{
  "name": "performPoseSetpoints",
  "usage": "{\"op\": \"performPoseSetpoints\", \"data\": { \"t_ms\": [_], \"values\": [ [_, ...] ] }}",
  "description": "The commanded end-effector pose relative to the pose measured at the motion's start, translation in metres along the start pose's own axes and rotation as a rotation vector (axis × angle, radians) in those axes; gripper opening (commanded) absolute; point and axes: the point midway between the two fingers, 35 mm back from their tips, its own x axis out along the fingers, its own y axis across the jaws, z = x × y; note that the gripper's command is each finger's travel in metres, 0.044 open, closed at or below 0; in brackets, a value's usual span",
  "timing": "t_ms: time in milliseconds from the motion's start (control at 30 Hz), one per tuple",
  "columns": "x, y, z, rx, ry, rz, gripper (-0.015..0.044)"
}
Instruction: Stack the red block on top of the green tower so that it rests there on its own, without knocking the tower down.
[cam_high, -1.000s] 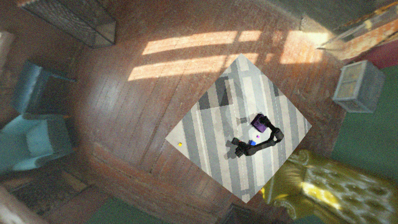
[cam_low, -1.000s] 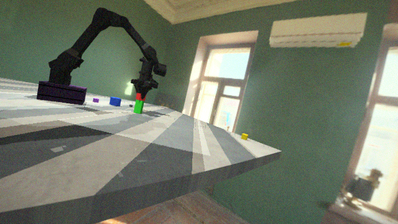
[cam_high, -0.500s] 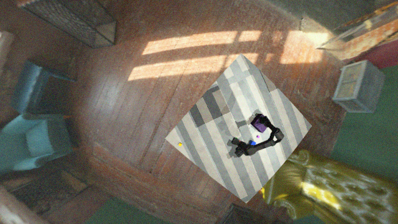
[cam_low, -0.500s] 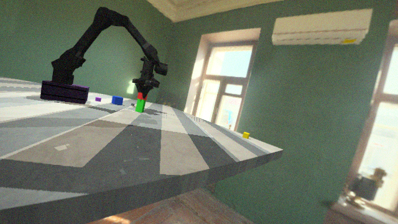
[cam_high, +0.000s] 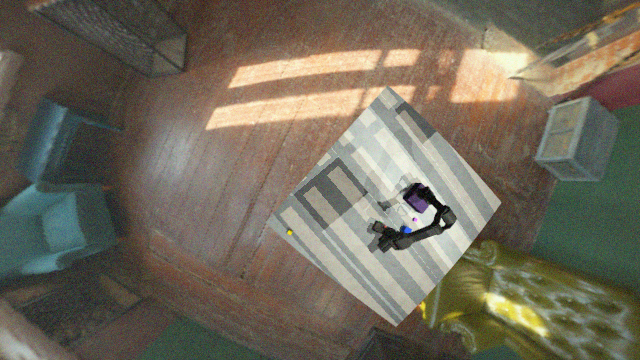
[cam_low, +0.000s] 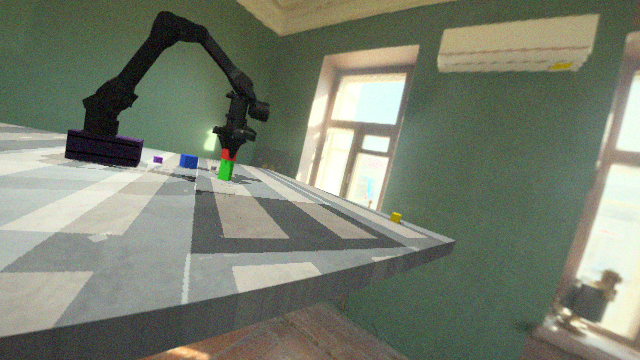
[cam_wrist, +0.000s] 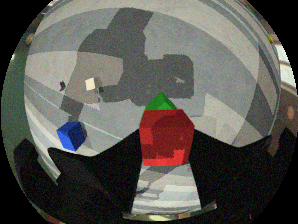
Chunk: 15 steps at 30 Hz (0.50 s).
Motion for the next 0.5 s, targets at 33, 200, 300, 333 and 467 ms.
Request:
{"op": "performPoseSetpoints", "data": {
  "t_ms": [33, 200, 300, 333, 467],
  "values": [
    [-0.0002, 0.0005, 0.0001, -0.003, -0.001, 0.005, 0.0],
    [-0.0007, 0.0002, -0.0007, 0.0, 0.004, 0.002, 0.0053],
    [-0.0007, 0.0002, -0.0007, 0.0, 0.004, 0.002, 0.0131],
    [-0.0007, 0.0002, -0.0007, 0.0, 0.004, 0.002, 0.0157],
    [-0.0007, 0.0002, -0.0007, 0.0, 0.004, 0.002, 0.0263]
  ]
}}
